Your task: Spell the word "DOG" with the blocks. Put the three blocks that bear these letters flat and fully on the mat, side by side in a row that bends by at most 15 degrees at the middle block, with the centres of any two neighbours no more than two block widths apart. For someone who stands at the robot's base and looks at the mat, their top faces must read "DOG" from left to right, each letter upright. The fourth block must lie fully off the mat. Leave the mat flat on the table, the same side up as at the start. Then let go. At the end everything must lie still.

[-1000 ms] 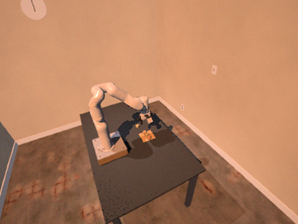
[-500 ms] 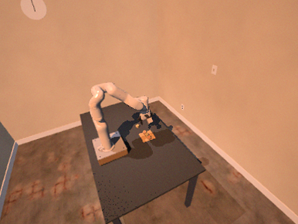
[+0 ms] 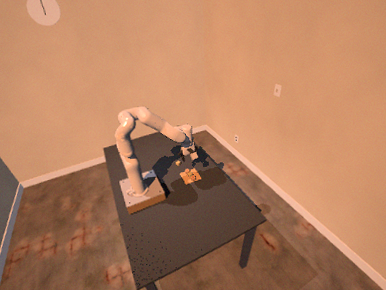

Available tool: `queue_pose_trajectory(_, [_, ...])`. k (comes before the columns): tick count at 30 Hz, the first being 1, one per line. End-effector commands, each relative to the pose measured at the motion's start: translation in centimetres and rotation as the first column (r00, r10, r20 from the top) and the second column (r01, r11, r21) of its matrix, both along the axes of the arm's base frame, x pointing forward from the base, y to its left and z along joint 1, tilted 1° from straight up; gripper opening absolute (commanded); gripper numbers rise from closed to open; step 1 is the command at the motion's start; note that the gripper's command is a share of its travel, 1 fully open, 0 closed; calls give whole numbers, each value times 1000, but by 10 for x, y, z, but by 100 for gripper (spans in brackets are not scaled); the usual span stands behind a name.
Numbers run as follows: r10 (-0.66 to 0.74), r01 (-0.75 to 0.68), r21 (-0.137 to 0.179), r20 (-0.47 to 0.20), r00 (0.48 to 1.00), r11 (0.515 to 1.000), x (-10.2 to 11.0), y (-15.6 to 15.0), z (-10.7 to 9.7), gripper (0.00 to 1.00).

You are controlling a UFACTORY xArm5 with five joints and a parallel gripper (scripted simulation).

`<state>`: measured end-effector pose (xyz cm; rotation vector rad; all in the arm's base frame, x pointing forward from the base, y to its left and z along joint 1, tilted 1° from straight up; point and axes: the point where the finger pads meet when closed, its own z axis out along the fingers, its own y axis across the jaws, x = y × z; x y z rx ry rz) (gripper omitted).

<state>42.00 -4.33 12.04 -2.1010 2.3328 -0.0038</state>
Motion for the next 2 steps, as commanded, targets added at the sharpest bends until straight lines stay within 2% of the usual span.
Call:
queue_pose_trajectory(1, [0, 0, 0, 4, 1000, 1000, 1, 0, 1, 100])
queue_pose_trajectory(2, [0, 0, 0, 4, 1000, 1000, 1, 0, 1, 100])
